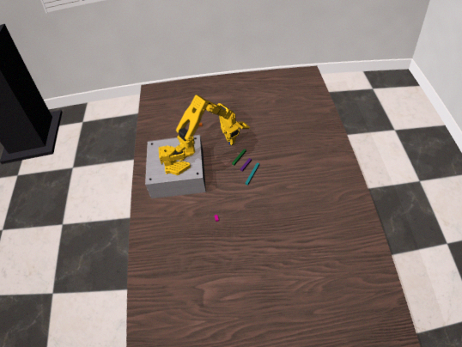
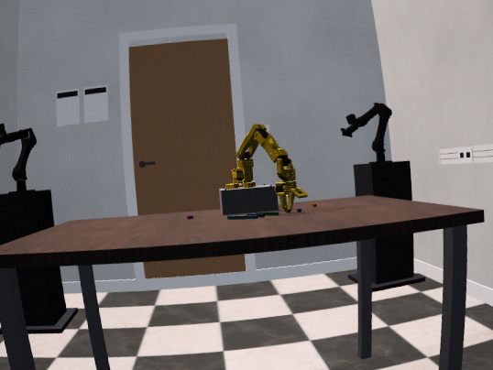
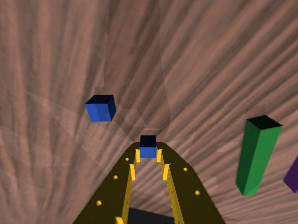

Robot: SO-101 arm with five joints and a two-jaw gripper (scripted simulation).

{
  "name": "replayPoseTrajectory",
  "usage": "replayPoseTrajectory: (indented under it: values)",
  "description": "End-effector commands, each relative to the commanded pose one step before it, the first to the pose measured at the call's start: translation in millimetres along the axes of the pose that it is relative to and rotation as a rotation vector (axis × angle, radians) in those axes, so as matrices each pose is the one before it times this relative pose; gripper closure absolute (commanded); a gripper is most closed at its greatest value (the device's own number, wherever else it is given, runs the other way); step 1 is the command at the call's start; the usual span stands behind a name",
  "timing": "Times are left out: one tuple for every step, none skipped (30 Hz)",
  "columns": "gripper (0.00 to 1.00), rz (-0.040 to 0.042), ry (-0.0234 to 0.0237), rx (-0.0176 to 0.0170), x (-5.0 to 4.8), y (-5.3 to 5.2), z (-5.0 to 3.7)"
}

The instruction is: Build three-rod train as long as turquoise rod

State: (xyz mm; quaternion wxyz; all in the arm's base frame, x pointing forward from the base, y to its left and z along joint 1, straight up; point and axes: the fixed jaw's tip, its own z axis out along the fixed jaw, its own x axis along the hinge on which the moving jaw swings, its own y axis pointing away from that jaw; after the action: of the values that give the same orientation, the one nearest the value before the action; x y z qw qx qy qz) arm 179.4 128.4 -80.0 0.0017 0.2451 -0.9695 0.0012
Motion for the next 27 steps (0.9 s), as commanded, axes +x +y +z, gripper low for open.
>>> replayPoseTrajectory:
  values:
    - [1.00, -0.00205, 0.00210, -0.00086, 0.498, 2.27, 3.560]
    - [1.00, 0.00000, 0.00000, 0.00000, 0.000, 0.00, 0.000]
    - [1.00, 0.00000, 0.00000, 0.00000, 0.000, 0.00, 0.000]
    - [1.00, 0.00000, 0.00000, 0.00000, 0.000, 0.00, 0.000]
    - [1.00, 0.00000, 0.00000, 0.00000, 0.000, 0.00, 0.000]
    - [1.00, 0.00000, 0.00000, 0.00000, 0.000, 0.00, 0.000]
    - [1.00, 0.00000, 0.00000, 0.00000, 0.000, 0.00, 0.000]
    - [1.00, 0.00000, 0.00000, 0.00000, 0.000, 0.00, 0.000]
    - [1.00, 0.00000, 0.00000, 0.00000, 0.000, 0.00, 0.000]
    - [1.00, 0.00000, 0.00000, 0.00000, 0.000, 0.00, 0.000]
    - [1.00, 0.00000, 0.00000, 0.00000, 0.000, 0.00, 0.000]
    - [1.00, 0.00000, 0.00000, 0.00000, 0.000, 0.00, 0.000]
    - [1.00, 0.00000, 0.00000, 0.00000, 0.000, 0.00, 0.000]
    - [1.00, 0.00000, 0.00000, 0.00000, 0.000, 0.00, 0.000]
    - [1.00, 0.00000, 0.00000, 0.00000, 0.000, 0.00, 0.000]
    - [1.00, 0.00000, 0.00000, 0.00000, 0.000, 0.00, 0.000]
    - [1.00, 0.00000, 0.00000, 0.00000, 0.000, 0.00, 0.000]
    - [1.00, 0.00000, 0.00000, 0.00000, 0.000, 0.00, 0.000]
    - [1.00, 0.00000, 0.00000, 0.00000, 0.000, 0.00, 0.000]
    - [1.00, 0.00000, 0.00000, 0.00000, 0.000, 0.00, 0.000]
    - [1.00, 0.00000, 0.00000, 0.00000, -0.002, 0.00, -0.013]
    - [1.00, 0.00000, 0.00000, 0.00000, -0.010, -0.01, -0.087]
    - [1.00, 0.00000, 0.00000, 0.00000, -0.026, -0.02, -0.220]
    - [1.00, 0.00000, 0.00000, 0.00000, -0.046, -0.04, -0.399]
    - [1.00, 0.00000, 0.00000, 0.00000, -0.069, -0.06, -0.610]
    - [1.00, 0.00000, 0.00000, 0.00000, -0.092, -0.08, -0.840]
    - [1.00, 0.00000, 0.00000, 0.00000, -0.112, -0.10, -1.078]
